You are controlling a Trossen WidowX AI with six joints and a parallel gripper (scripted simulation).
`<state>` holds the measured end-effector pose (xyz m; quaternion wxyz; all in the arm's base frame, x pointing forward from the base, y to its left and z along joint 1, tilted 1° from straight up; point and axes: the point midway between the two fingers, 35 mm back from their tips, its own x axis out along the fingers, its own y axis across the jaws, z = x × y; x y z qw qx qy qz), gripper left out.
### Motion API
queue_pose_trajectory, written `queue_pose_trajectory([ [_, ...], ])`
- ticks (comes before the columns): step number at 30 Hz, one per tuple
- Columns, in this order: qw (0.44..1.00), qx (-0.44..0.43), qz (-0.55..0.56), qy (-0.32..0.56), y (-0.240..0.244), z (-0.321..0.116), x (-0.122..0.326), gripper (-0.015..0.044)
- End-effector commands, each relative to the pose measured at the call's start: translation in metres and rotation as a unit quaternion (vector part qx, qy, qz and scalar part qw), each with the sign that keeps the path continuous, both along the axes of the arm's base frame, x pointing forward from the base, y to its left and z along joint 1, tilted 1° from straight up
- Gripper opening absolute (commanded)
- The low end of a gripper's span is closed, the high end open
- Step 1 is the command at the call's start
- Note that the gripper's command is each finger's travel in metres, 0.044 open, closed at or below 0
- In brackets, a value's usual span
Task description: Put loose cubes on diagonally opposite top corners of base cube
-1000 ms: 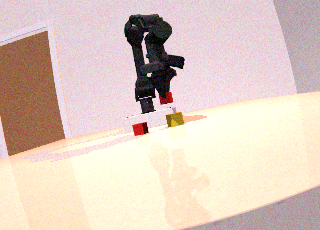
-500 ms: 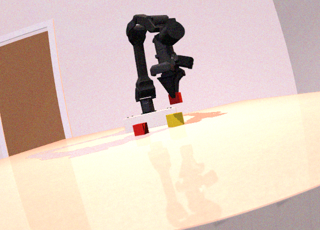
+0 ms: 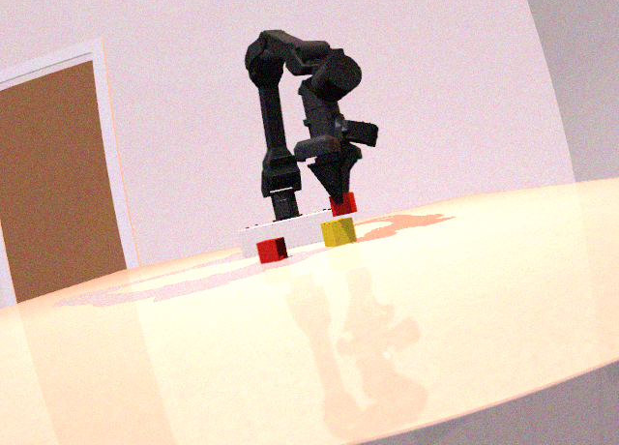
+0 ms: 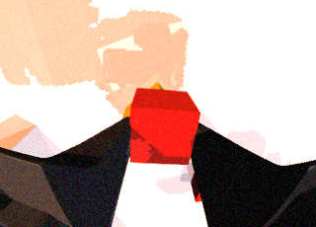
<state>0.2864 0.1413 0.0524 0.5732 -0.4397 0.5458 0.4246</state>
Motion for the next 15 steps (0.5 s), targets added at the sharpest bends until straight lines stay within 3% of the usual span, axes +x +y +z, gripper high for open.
queue_pose_trajectory([
  [1,1.0,0.0,-0.002,0.002,-0.0001,-0.0036,-0.001,0.0105],
  [15,1.0,0.0,-0.001,0.002,-0.0001,-0.0052,-0.001,0.0105],
])
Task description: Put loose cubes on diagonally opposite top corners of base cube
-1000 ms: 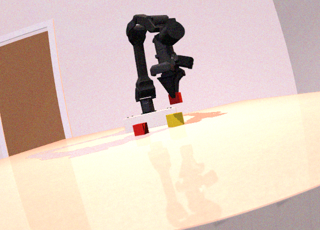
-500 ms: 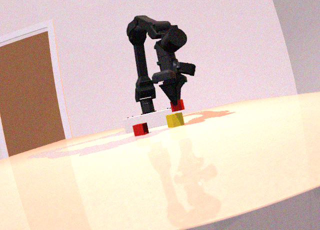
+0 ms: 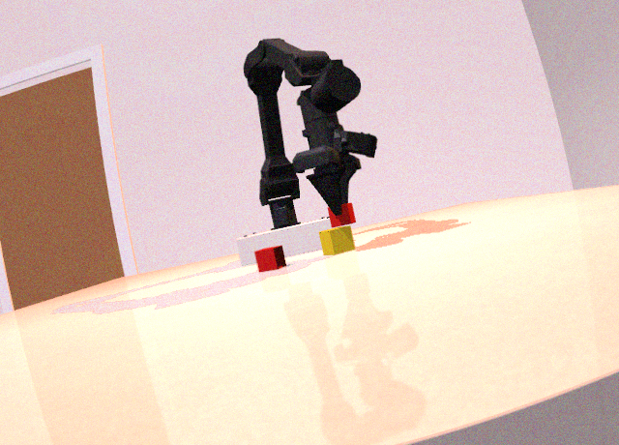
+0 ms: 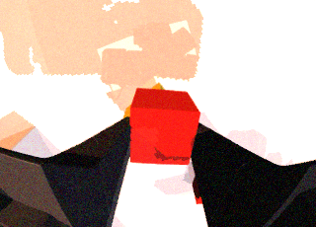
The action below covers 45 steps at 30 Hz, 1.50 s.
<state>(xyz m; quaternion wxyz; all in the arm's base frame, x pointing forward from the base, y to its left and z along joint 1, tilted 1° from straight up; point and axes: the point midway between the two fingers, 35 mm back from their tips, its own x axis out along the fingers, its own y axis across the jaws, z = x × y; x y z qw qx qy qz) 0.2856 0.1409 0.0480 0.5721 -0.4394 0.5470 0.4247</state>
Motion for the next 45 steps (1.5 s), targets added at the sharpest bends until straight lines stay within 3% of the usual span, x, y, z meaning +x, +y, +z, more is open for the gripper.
queue_pose_trajectory([
  [1,1.0,0.001,-0.001,0.0,0.0,-0.001,0.0,0.0105],
  [8,1.0,0.001,-0.001,0.0,0.0,-0.001,0.0,0.0105],
  [12,1.0,0.001,-0.001,0.0,0.0,-0.001,0.0,0.0205],
  [34,1.0,0.0,0.0,0.0,0.0,0.03,-0.001,0.0205],
  [35,1.0,0.0,0.0,-0.001,-0.002,0.028,0.0,0.0231],
  [37,1.0,0.0,0.0,-0.001,-0.011,0.032,0.005,0.0265],
  [45,1.0,-0.003,-0.004,-0.002,-0.075,0.053,0.032,0.0265],
])
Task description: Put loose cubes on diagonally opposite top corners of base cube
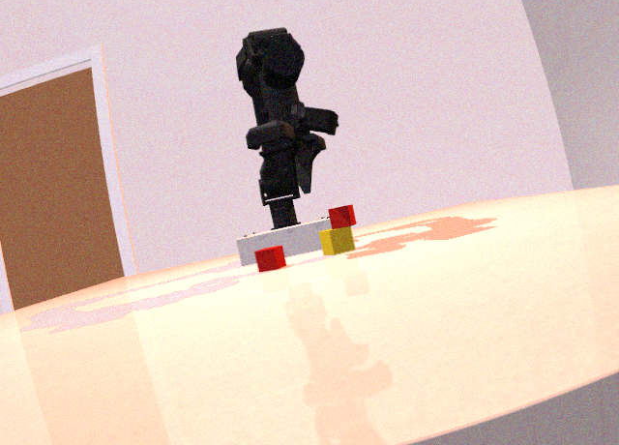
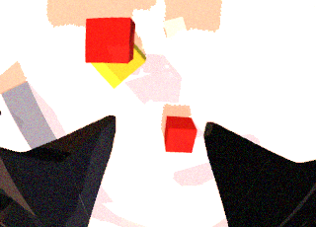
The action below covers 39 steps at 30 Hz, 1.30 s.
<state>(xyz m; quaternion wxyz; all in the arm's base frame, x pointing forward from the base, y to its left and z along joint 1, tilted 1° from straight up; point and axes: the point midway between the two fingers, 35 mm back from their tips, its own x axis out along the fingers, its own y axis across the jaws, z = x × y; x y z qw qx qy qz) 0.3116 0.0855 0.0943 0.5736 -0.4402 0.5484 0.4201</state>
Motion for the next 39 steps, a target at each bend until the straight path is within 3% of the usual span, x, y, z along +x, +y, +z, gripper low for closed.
queue_pose_trajectory([
  [1,1.0,-0.001,-0.001,0.001,-0.028,0.009,0.009,0.0265],
  [7,1.0,-0.002,-0.003,0.0,-0.067,0.021,0.016,0.0265],
  [17,1.0,-0.002,-0.003,0.0,-0.067,-0.04,0.018,0.0265],
  [39,1.0,-0.002,-0.003,0.001,-0.067,-0.075,0.02,0.0265],
])
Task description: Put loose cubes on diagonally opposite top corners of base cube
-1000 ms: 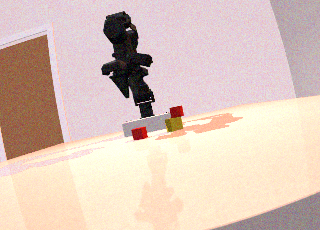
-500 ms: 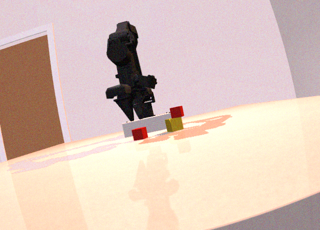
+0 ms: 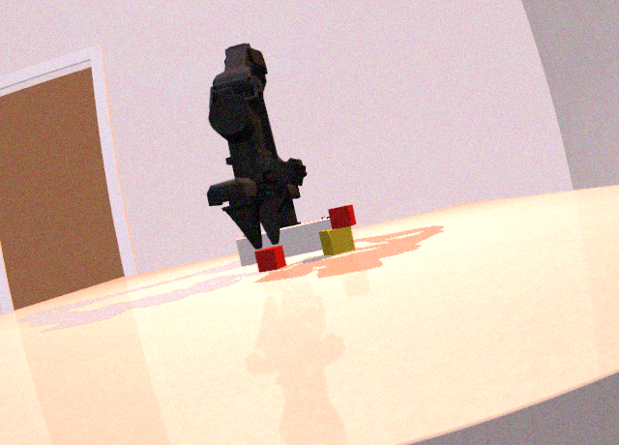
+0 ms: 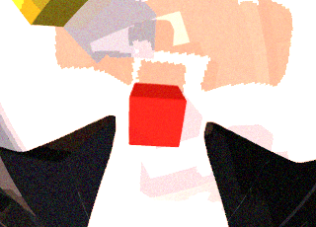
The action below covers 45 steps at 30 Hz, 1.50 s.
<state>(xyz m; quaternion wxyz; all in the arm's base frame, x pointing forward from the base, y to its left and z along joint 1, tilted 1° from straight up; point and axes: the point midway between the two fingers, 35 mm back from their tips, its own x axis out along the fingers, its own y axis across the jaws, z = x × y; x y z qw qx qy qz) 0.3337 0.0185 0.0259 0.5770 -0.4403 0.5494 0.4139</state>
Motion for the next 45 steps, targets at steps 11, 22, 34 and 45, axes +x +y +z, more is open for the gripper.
queue_pose_trajectory([
  [11,1.0,0.0,0.002,0.005,0.0,-0.021,-0.002,0.0239],
  [22,1.0,0.004,-0.009,0.004,0.0,-0.019,-0.001,0.0105],
  [34,1.0,0.005,-0.011,0.004,0.001,0.015,0.003,0.0105],
  [45,1.0,0.003,-0.005,0.004,0.001,0.05,0.001,0.0105],
])
